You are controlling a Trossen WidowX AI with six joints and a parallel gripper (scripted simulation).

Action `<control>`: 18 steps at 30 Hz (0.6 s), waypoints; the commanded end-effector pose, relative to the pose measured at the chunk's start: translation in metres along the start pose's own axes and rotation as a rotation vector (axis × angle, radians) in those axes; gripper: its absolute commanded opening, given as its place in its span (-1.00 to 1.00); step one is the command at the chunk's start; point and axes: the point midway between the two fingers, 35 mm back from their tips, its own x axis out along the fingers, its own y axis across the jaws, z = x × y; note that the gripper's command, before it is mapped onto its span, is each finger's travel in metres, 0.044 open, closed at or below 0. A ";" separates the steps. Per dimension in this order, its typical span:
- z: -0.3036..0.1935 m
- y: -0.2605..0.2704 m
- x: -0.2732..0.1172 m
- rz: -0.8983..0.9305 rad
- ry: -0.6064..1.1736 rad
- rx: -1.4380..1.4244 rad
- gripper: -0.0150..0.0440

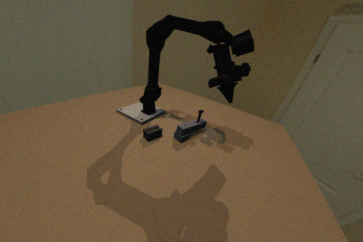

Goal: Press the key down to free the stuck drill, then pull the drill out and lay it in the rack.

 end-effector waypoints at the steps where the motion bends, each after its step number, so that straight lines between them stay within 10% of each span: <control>1: -0.064 0.002 0.015 -0.019 0.288 0.036 -0.49; 5: -0.114 -0.001 0.013 -0.062 0.525 0.075 -0.49; 18: -0.118 -0.001 0.017 -0.064 0.531 0.076 -0.49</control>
